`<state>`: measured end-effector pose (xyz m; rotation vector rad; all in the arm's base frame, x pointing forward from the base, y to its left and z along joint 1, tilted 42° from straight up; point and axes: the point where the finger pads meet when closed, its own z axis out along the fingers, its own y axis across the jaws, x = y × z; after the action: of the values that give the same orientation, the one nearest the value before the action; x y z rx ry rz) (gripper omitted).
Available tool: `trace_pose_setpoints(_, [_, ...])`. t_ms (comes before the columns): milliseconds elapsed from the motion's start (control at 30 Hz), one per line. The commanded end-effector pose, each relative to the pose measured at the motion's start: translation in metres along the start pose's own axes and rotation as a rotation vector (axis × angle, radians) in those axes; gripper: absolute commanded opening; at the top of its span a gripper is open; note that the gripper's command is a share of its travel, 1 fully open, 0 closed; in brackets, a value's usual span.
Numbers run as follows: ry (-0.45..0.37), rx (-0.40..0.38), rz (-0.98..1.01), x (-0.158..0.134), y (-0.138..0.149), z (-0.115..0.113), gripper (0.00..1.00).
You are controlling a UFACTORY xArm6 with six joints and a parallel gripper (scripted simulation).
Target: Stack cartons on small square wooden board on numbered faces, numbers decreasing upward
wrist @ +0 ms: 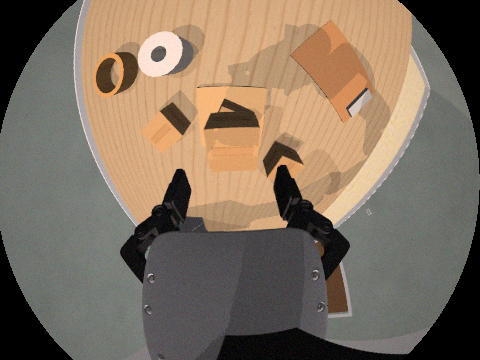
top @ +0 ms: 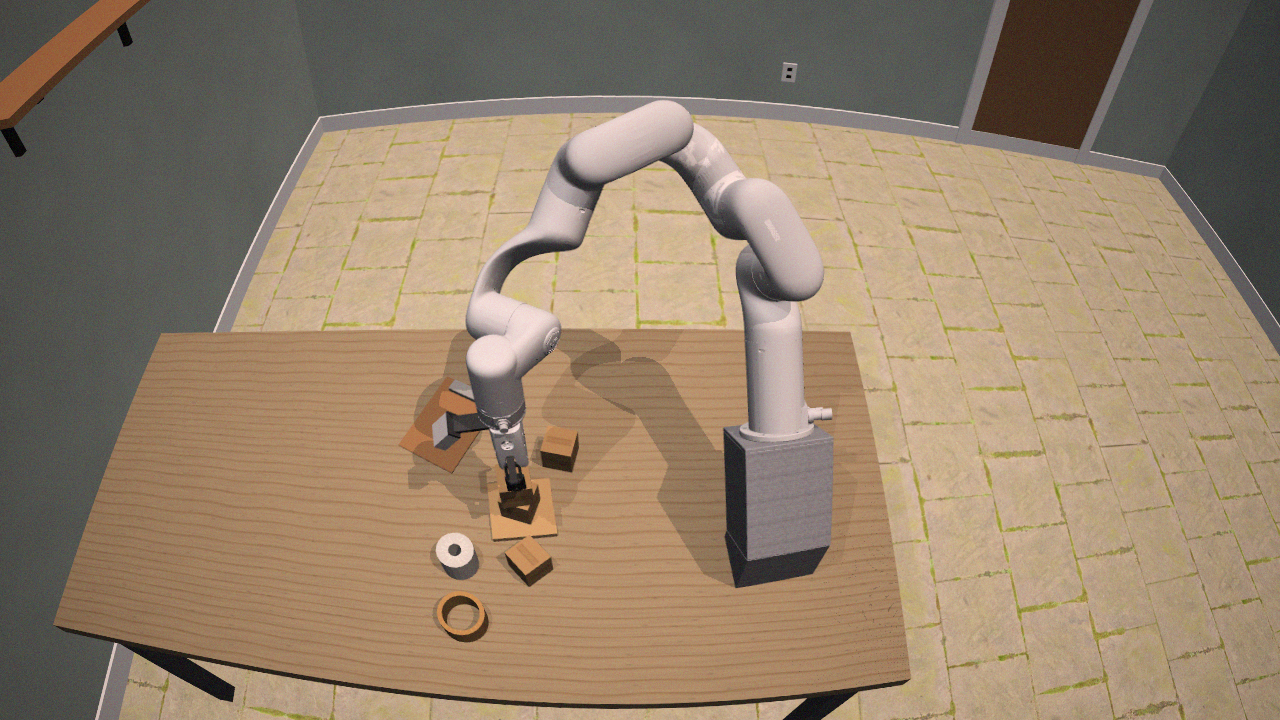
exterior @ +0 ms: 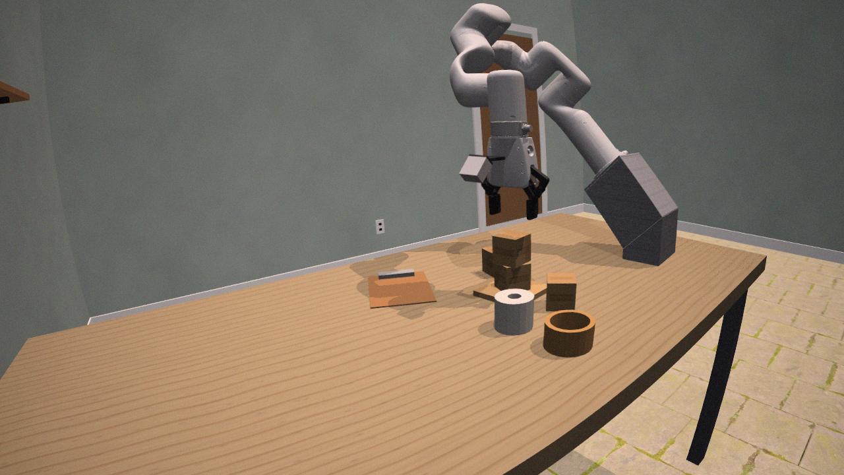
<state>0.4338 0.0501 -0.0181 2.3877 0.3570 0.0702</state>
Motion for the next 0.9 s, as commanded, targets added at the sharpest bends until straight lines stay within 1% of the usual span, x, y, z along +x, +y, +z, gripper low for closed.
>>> trace_pose_setpoints(0, [0.003, 0.001, 0.001, 0.001, 0.000, -0.001, 1.00])
trace_pose_setpoints(533, [0.003, 0.001, 0.030, 0.002, -0.003, -0.002, 1.00])
trace_pose_setpoints(667, [0.003, 0.002, 0.178, 0.005, -0.020, -0.006, 1.00])
trace_pose_setpoints(800, [0.003, 0.003, 0.422, 0.008, -0.050, -0.012, 1.00])
trace_pose_setpoints(867, [0.001, 0.005, 0.505, 0.009, -0.067, -0.015, 1.00])
